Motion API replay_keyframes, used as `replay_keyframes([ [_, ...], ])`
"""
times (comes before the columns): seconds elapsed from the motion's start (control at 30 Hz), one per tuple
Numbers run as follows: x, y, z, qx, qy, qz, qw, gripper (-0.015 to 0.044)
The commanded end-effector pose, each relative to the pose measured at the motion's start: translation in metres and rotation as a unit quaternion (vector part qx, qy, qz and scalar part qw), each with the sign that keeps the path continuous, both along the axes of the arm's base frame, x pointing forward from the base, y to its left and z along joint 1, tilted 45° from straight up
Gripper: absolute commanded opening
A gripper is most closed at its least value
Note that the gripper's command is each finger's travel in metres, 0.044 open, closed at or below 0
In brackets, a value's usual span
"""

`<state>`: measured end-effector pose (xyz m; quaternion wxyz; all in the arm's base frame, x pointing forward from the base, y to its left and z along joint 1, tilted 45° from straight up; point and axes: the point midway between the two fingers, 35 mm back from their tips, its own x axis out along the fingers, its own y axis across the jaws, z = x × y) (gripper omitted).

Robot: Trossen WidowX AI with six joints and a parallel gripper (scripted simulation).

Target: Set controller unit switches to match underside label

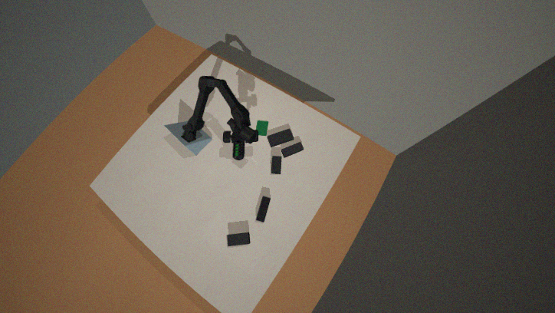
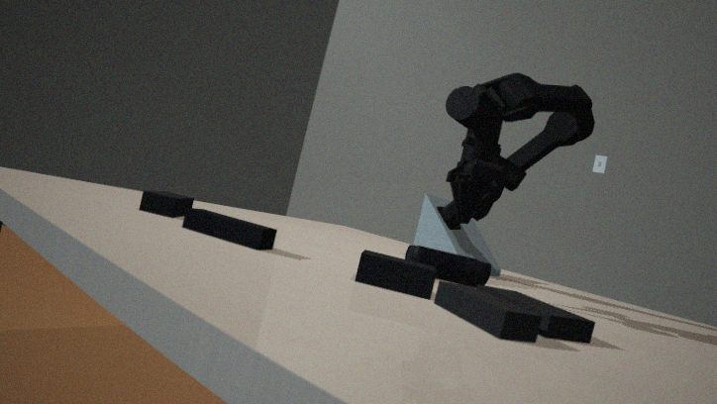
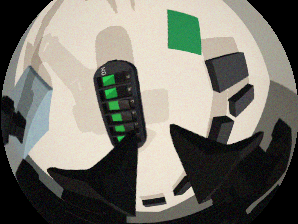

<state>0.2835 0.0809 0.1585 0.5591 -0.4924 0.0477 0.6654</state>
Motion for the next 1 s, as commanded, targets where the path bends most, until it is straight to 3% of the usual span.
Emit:
replay_keyframes([
  [0.0,0.000,0.000,0.000,0.000,0.000,0.000,1.000,0.0263],
  [0.23,0.000,0.000,0.000,0.000,0.000,0.000,1.000,0.0440],
  [0.3,0.000,0.000,0.000,0.000,0.000,0.000,1.000,0.0440],
  [0.6,-0.013,0.072,0.000,-0.088,0.086,0.075,0.990,0.0204],
  [0.83,-0.013,0.074,0.000,-0.090,0.088,0.076,0.989,0.0020],
  [0.97,-0.013,0.074,0.000,-0.090,0.088,0.076,0.989,0.0000],
])
